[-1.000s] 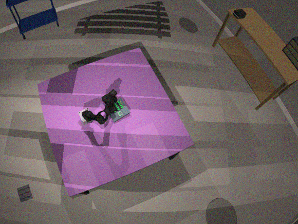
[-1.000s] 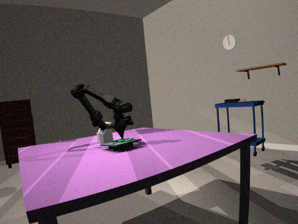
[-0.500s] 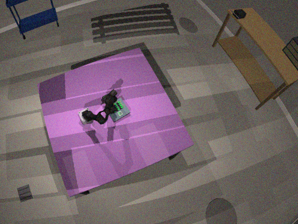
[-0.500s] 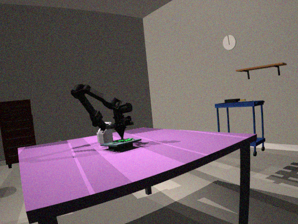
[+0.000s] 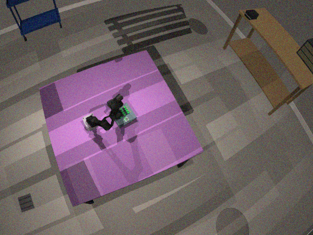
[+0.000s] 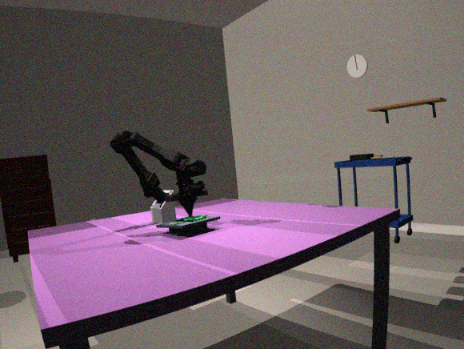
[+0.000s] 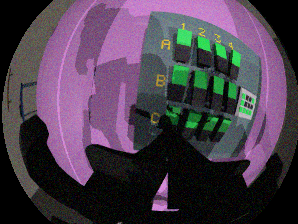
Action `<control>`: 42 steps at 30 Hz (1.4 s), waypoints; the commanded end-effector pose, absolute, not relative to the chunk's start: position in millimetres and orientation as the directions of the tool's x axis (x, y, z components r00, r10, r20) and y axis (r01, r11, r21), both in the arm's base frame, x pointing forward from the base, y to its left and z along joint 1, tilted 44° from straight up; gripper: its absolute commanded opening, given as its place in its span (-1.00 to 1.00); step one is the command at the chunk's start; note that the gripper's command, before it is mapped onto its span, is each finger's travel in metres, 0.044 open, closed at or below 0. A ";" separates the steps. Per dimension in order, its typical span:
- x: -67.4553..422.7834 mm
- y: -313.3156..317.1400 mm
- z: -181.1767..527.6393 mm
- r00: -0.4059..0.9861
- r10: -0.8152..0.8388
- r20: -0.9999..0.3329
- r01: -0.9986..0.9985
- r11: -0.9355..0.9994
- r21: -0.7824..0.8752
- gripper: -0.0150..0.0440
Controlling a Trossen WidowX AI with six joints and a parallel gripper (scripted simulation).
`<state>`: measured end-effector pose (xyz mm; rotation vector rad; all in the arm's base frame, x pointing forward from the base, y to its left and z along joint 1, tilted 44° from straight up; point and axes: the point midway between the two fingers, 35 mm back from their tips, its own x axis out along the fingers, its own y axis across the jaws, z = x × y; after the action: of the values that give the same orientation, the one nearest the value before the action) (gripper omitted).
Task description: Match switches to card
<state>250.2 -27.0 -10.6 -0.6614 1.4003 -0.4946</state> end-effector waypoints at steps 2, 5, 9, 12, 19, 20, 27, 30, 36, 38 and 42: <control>249.0 -28.6 -12.2 0.117 -0.677 -0.727 -0.071 0.724 -0.686 -0.49; 249.0 -28.9 -12.5 0.117 -0.677 -0.727 -0.071 0.724 -0.686 -0.49; 249.1 -29.3 -12.9 0.117 -0.677 -0.727 -0.071 0.724 -0.686 -0.49; 249.1 -29.5 -13.1 0.117 -0.677 -0.727 -0.071 0.724 -0.686 -0.49; 250.6 -23.0 -7.3 0.116 -0.673 -0.731 -0.066 0.729 -0.681 -0.49; 250.4 -15.6 -0.6 0.111 -0.672 -0.732 -0.068 0.730 -0.680 -0.49; 244.2 15.2 33.9 0.090 -0.679 -0.729 -0.072 0.726 -0.684 -0.49; 259.3 12.8 41.6 0.091 -0.678 -0.730 -0.072 0.726 -0.684 -0.49; 295.0 2.1 62.1 0.092 -0.679 -0.728 -0.070 0.725 -0.685 -0.49; 295.0 2.1 62.1 0.092 -0.679 -0.728 -0.070 0.725 -0.685 -0.49; 295.0 2.1 62.1 0.092 -0.679 -0.728 -0.070 0.725 -0.685 -0.49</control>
<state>293.3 2.6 62.6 -0.6547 1.4218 -0.5055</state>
